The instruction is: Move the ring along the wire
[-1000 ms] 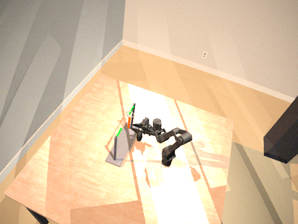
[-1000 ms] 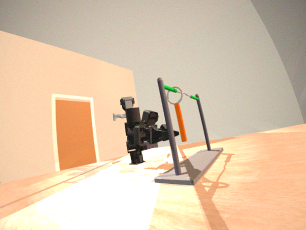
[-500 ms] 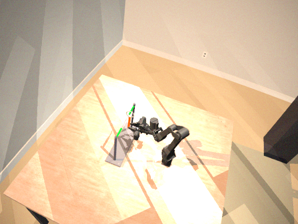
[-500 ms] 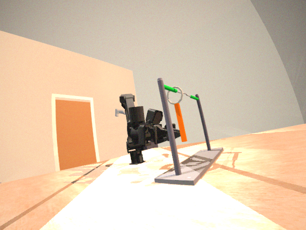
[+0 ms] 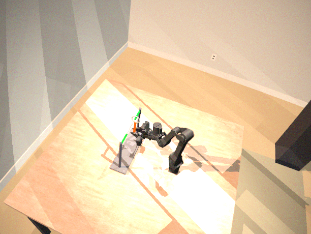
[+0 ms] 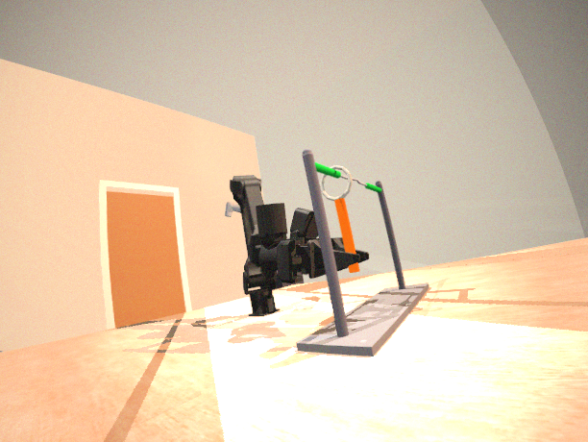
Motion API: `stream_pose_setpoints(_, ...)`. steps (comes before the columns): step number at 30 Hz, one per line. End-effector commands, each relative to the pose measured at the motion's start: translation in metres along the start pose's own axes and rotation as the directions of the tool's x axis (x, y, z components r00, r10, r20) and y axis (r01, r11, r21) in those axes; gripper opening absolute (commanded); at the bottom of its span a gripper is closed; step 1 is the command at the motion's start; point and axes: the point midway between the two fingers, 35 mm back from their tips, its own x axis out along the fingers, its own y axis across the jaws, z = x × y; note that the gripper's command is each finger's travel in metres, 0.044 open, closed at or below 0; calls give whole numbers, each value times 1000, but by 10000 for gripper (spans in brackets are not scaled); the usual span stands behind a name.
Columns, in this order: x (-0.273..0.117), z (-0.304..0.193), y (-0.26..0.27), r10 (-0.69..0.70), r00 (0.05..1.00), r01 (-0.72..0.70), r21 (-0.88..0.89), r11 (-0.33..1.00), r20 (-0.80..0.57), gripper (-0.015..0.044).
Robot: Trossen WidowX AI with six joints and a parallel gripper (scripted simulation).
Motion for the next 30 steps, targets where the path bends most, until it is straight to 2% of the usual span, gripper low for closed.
stream_pose_setpoints(1,7,-2,0,-3,1000,3,5,1000,-2,160)
stream_pose_setpoints(9,19,-4,2,-3,1000,3,6,1000,-1,160)
stream_pose_setpoints(30,19,-4,2,-3,1000,3,6,1000,-1,160)
